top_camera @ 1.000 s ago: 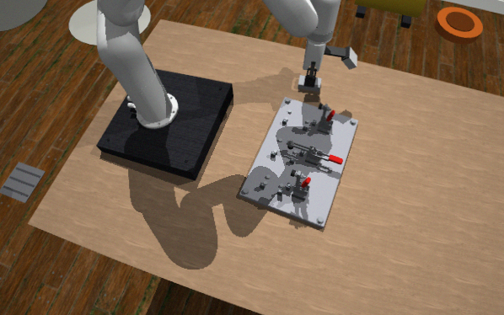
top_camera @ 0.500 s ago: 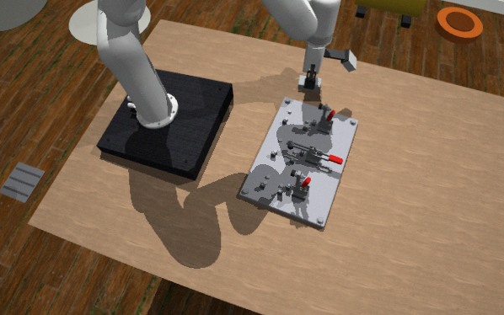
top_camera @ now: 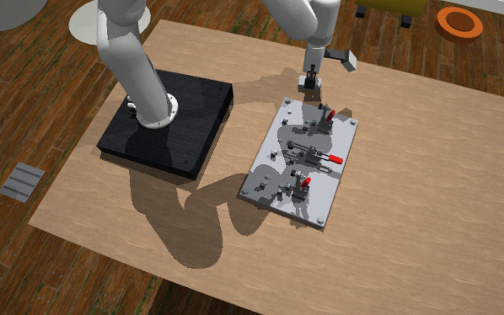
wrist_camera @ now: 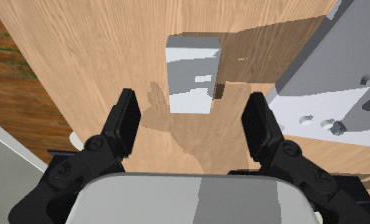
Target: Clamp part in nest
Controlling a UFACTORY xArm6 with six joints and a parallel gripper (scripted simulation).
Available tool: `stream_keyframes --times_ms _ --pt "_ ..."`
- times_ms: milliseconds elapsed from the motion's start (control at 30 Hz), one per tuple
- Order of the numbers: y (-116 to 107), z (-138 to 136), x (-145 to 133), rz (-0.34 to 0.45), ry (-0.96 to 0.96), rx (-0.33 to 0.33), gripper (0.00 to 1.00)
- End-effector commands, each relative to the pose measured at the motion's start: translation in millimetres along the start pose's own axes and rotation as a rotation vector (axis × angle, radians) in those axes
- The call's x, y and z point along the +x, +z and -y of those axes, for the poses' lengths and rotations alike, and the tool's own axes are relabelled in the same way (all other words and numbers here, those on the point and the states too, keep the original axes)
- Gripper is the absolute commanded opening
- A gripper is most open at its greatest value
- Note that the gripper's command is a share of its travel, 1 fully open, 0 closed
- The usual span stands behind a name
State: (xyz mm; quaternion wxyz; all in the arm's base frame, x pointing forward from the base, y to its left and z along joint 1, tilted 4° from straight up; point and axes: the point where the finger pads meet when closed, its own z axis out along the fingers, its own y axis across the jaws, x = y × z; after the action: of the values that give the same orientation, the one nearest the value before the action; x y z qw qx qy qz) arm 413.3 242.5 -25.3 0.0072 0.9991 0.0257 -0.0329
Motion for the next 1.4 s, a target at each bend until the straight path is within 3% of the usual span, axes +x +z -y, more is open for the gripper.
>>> stream_keyframes --times_ms 0,667,1367 --pt "-0.1 0.7 1.4 -0.004 0.000 0.002 1.00" --pt "24.9 0.9 1.9 -0.004 0.000 0.002 1.00" --pt "26.5 0.9 1.9 -0.004 0.000 0.002 1.00"
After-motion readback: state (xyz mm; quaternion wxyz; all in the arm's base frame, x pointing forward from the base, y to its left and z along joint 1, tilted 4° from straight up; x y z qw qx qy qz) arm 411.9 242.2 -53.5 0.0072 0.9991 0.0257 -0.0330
